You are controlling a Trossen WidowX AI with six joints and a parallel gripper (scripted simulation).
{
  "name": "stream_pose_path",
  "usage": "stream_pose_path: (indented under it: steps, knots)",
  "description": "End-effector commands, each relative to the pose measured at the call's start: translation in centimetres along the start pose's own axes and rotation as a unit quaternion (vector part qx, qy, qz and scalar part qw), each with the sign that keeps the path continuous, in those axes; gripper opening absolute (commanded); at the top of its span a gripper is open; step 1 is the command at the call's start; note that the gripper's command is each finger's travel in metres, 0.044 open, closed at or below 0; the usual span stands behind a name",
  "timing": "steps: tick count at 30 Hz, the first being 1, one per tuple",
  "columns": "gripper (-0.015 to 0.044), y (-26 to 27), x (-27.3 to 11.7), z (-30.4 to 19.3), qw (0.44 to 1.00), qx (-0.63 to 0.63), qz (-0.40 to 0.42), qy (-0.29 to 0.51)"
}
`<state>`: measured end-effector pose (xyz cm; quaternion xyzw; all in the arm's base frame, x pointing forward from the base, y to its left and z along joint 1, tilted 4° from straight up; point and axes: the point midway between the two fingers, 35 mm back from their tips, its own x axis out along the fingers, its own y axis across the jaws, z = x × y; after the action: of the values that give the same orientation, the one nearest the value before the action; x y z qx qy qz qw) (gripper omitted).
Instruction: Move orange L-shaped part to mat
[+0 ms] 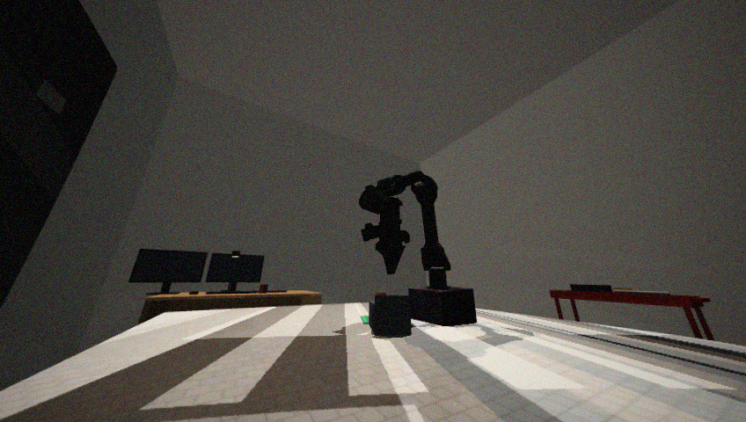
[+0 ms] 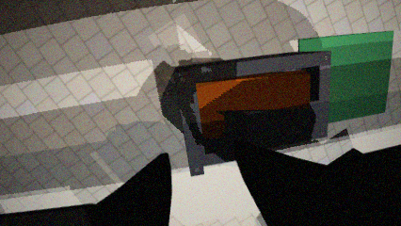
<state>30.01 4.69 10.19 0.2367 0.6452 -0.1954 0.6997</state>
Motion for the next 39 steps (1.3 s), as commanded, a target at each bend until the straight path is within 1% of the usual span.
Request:
stream_pose_path:
  steps: [1,23,26,29,31,39]
  knots:
    - [0.0180,0.0,0.0,0.0,1.000,0.000,0.000,0.000]
    - [0.0180,0.0,0.0,0.0,1.000,0.000,0.000,0.000]
    - [0.0180,0.1,1.7,0.2,1.000,0.000,0.000,-0.001]
    - [0.0180,0.1,5.3,0.2,1.000,-0.001,0.001,-0.002]
    - [0.0180,0.0,6.8,0.1,1.000,-0.002,0.001,-0.003]
    - [0.0180,0.0,7.1,0.1,1.000,-0.002,0.001,-0.003]
